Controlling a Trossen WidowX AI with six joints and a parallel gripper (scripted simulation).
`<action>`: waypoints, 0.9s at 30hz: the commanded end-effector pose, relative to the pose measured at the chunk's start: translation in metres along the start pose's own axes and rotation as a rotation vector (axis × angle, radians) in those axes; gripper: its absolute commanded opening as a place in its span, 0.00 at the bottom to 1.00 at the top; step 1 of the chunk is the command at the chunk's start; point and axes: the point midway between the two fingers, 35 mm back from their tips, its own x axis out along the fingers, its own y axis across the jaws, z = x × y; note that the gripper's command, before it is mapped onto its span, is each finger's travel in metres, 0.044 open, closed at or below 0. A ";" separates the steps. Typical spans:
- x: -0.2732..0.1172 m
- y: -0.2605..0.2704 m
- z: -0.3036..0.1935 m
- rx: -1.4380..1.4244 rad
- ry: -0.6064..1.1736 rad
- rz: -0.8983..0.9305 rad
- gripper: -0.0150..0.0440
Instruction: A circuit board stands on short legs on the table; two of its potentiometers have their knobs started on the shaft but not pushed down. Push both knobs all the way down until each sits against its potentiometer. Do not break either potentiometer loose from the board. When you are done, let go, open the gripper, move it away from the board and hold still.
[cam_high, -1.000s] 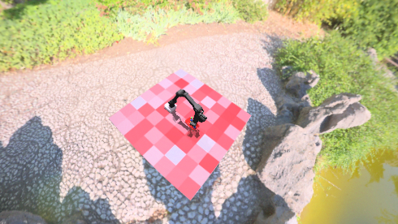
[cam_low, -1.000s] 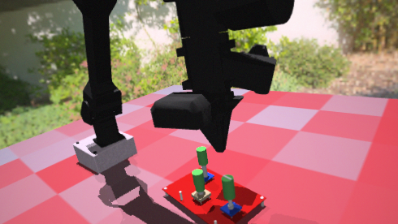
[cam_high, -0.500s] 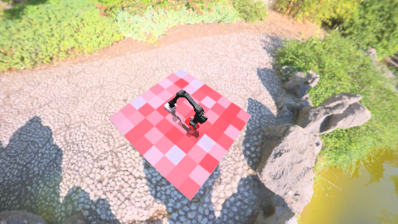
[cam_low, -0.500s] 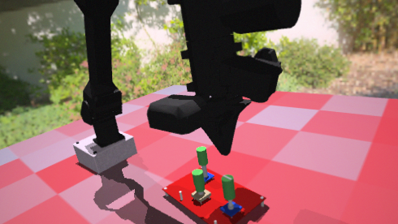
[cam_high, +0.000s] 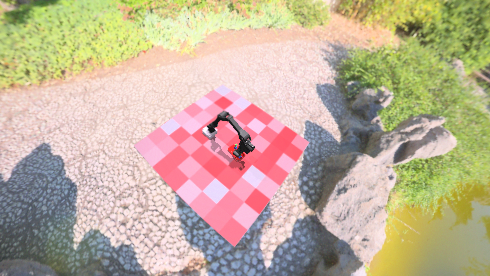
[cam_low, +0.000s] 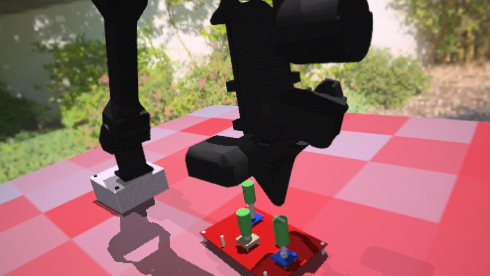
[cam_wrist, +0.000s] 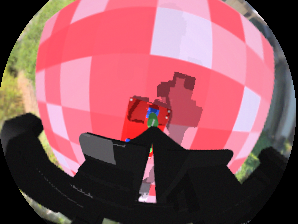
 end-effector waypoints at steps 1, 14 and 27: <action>0.009 0.001 -0.001 0.004 0.007 0.004 0.25; 0.016 0.001 -0.002 0.004 0.007 0.004 0.25; 0.018 0.001 -0.002 0.004 0.007 0.004 0.25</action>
